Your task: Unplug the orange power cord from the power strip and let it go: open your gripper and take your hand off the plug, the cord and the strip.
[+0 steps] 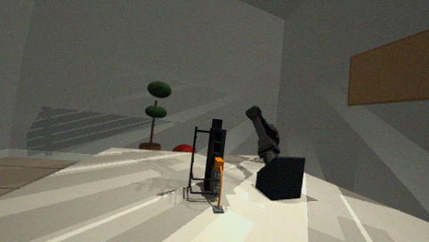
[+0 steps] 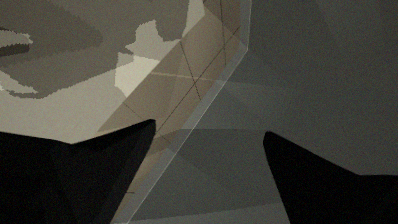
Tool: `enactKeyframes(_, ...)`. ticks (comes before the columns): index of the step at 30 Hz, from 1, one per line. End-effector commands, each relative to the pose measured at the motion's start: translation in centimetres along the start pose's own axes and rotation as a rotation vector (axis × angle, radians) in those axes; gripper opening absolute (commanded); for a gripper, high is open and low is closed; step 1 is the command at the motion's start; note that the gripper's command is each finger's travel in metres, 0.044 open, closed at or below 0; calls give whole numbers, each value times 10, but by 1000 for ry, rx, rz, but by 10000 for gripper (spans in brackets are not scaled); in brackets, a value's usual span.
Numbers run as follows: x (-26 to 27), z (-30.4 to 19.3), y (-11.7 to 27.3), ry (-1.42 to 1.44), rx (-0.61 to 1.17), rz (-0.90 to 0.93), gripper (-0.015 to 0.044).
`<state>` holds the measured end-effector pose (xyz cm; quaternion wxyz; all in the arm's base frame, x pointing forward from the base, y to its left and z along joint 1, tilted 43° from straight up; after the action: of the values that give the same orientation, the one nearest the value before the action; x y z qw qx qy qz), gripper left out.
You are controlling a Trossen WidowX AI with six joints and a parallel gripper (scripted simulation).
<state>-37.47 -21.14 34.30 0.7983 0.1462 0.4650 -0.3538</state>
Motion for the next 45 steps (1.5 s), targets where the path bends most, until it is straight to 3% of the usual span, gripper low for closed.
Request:
enactKeyframes(1, 0, 0, 0, -1, 0, 1, 374)
enactKeyframes(9, 20, 26, 0, -54, -29, 50, 164)
enactKeyframes(27, 102, 191, 12, -215, -324, 331, 160)
enactKeyframes(45, 177, 347, 115, -341, -594, 705, 160)
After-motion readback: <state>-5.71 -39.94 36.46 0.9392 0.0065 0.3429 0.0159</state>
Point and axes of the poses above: the point midway between the two fingers, 35 mm back from their tips, its own y axis back along the fingers, its own x axis across the jaws, z = x × y, the point moved 6 cm from there along y, back along the fingers, and after that the axes turned 13 degrees about -y, right-handed, at the moved point
